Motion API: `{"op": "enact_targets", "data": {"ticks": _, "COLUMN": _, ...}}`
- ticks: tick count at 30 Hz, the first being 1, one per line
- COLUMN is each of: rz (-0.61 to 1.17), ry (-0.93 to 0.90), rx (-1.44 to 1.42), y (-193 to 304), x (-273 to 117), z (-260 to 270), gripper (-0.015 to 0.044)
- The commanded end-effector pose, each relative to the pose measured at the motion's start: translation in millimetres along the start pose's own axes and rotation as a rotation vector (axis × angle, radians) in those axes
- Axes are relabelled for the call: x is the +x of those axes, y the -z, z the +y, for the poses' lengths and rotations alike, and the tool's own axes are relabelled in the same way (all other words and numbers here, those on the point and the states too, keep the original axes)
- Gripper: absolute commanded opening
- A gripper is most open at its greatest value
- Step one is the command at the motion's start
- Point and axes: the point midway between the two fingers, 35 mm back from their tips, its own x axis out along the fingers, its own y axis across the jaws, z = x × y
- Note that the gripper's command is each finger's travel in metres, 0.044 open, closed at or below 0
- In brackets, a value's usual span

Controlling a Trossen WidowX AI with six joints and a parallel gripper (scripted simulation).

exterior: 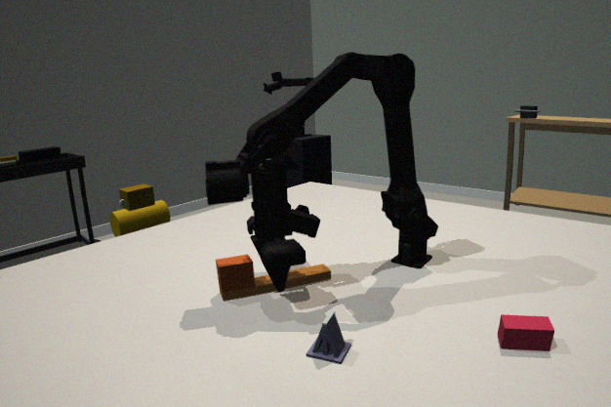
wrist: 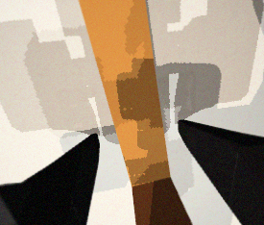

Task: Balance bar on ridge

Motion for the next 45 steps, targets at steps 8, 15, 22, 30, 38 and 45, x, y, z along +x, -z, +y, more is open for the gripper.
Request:
{"op": "enact_targets", "data": {"ticks": 8, "rz": 0.0, "ry": 0.0, "rx": 0.0, "y": 0, "x": 0, "z": 0, "gripper": 0.0158}}
{"op": "enact_targets", "data": {"ticks": 15, "rz": 0.0, "ry": 0.0, "rx": 0.0, "y": 0, "x": 0, "z": 0, "gripper": 0.0111}}
{"op": "enact_targets", "data": {"ticks": 22, "rz": 0.0, "ry": 0.0, "rx": -0.001, "y": 2, "x": -11, "z": 0, "gripper": 0.0}}
{"op": "enact_targets", "data": {"ticks": 30, "rz": 0.001, "ry": 0.0, "rx": -0.002, "y": 5, "x": -31, "z": 0, "gripper": 0.0}}
{"op": "enact_targets", "data": {"ticks": 38, "rz": 0.001, "ry": 0.001, "rx": -0.003, "y": 6, "x": -51, "z": 0, "gripper": 0.0}}
{"op": "enact_targets", "data": {"ticks": 45, "rz": 0.001, "ry": 0.001, "rx": -0.004, "y": 5, "x": -69, "z": 0, "gripper": 0.0}}
